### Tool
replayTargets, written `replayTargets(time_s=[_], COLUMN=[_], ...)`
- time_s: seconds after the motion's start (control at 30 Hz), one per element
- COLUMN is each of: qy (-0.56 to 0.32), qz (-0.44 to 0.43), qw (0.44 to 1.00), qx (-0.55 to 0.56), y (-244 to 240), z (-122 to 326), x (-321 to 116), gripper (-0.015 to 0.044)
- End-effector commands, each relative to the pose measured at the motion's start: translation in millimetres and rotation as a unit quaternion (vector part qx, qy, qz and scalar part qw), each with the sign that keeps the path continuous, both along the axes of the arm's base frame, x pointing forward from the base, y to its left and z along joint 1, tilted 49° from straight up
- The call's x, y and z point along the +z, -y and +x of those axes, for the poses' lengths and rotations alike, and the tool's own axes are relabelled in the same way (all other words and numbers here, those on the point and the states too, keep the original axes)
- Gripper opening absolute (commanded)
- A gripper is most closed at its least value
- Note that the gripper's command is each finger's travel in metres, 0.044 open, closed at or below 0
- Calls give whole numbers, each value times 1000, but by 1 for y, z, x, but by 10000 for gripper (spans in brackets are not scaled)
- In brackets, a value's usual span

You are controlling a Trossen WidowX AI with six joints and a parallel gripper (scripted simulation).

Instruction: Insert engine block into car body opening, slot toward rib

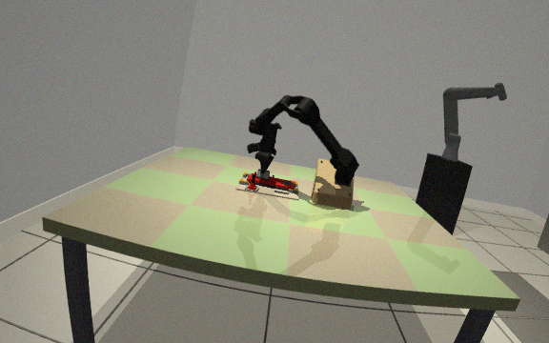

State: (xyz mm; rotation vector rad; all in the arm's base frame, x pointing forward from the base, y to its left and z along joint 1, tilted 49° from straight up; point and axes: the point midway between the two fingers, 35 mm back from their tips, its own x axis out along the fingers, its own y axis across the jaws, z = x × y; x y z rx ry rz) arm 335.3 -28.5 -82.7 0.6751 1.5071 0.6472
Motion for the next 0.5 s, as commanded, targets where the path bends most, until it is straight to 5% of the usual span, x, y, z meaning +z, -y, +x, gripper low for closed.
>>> replayTargets(time_s=[0.0,0.47], qy=[-1,-1], qz=[1,1], qw=[1000,1000], qx=[-2,-2], y=[-1,-2], z=[0,0], x=[0,-2], gripper=[159,159])
